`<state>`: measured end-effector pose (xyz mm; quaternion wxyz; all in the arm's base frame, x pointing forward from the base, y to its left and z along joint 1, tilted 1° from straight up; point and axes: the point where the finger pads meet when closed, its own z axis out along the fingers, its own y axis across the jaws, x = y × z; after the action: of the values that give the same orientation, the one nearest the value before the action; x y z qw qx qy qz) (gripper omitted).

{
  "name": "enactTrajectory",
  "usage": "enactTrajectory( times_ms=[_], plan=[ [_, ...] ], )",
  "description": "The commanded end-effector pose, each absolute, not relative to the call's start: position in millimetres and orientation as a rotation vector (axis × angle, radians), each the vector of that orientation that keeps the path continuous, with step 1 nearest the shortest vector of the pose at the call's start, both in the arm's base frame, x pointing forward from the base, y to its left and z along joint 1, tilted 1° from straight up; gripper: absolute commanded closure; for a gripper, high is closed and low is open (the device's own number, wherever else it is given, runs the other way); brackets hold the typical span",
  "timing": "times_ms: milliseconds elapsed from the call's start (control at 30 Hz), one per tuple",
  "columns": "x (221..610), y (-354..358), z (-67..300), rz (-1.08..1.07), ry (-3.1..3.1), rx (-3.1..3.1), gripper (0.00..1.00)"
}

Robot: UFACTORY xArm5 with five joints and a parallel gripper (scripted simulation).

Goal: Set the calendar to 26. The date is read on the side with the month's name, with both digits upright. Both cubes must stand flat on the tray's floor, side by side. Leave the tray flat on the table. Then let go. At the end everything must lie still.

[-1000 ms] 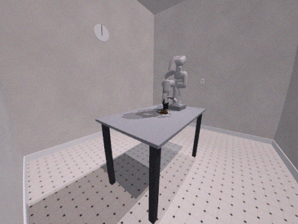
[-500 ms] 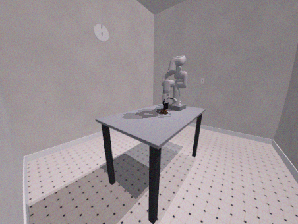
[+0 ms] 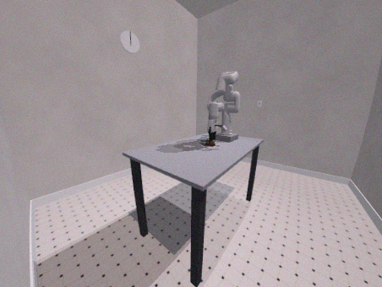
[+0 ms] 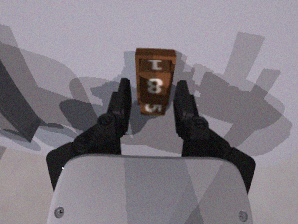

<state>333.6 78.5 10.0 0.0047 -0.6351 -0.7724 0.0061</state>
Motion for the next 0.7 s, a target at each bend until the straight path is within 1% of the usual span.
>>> enactTrajectory(
  times_ms=[0, 300, 667],
  plan=[
    [335, 79, 11, 0.015, -2.421, -1.99, 0.53],
    [335, 79, 9, 0.015, -2.421, -1.99, 0.53],
    [334, 79, -3, 0.015, -2.421, -1.99, 0.53]
  ],
)
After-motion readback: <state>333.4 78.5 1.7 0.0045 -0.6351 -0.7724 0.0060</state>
